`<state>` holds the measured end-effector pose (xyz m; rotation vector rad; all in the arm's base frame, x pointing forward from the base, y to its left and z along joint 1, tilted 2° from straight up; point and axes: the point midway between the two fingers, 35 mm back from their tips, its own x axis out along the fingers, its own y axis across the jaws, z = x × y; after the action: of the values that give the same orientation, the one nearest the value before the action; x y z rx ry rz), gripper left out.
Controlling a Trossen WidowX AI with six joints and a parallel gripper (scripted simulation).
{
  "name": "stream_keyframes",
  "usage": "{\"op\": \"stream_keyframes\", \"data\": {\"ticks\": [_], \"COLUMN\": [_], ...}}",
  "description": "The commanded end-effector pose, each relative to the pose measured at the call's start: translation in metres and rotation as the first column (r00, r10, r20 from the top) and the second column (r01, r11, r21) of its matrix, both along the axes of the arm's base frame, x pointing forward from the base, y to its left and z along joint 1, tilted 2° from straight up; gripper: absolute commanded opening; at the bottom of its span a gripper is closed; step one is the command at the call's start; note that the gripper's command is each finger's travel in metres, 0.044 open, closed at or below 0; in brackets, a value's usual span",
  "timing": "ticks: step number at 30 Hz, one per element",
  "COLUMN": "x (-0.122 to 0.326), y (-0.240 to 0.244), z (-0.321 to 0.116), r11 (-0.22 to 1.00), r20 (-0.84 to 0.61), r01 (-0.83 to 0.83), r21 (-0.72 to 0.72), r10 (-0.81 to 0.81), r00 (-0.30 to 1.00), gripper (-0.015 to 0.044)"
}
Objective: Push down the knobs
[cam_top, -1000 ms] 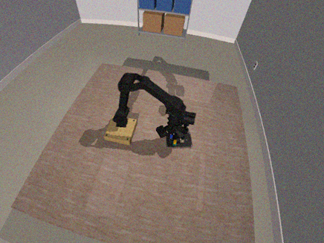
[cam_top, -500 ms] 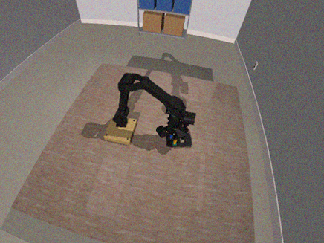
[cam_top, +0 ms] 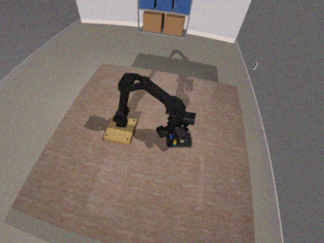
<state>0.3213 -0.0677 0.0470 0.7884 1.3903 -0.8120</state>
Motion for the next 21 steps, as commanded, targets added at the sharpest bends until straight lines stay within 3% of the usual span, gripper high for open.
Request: {"op": "stream_keyframes", "data": {"ticks": [1,21], "x": [0.002,0.002], "y": [-0.002,-0.001], "z": [-0.015,0.016], "r11": [1.000,1.000], "r20": [-0.022,-0.021], "r01": [0.001,0.001], "r21": [0.000,0.000], "r10": [-0.001,-0.001], "r00": [1.000,1.000], "gripper": [0.0000,0.0000]}}
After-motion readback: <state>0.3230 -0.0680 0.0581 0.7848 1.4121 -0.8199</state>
